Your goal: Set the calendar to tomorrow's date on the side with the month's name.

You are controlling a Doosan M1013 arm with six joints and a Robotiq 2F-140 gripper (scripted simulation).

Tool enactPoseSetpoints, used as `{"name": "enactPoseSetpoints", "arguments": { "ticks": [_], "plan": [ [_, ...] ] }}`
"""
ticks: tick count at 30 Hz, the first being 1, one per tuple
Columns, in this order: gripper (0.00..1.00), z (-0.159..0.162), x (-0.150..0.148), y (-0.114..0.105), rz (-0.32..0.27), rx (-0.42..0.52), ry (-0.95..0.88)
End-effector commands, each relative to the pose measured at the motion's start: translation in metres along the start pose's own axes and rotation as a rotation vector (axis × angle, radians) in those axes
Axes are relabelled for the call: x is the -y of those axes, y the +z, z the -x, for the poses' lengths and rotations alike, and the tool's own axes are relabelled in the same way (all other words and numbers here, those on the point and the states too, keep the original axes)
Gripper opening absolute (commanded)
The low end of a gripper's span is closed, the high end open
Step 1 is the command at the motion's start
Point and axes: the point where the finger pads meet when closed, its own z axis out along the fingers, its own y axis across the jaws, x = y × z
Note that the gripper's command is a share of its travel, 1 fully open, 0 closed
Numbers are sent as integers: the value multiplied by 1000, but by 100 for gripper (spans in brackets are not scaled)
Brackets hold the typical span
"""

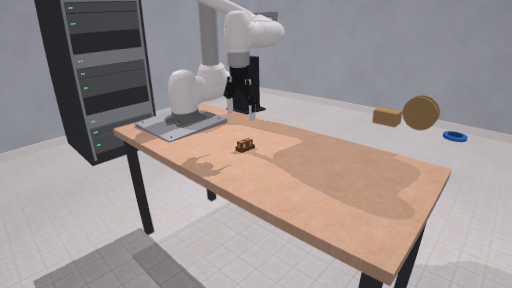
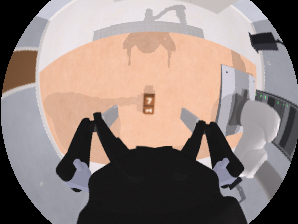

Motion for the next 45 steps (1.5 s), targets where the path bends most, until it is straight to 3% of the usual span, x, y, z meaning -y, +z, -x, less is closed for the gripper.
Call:
{"name": "enactPoseSetpoints", "arguments": {
  "ticks": [1, 14, 45],
  "plan": [
    [100, 0, 0, 0, -1, 0, 0],
    [100, 0, 0, 1, -1, 0, -73],
    [100, 0, 0, 11, 0, -1, -1091]
  ]
}}
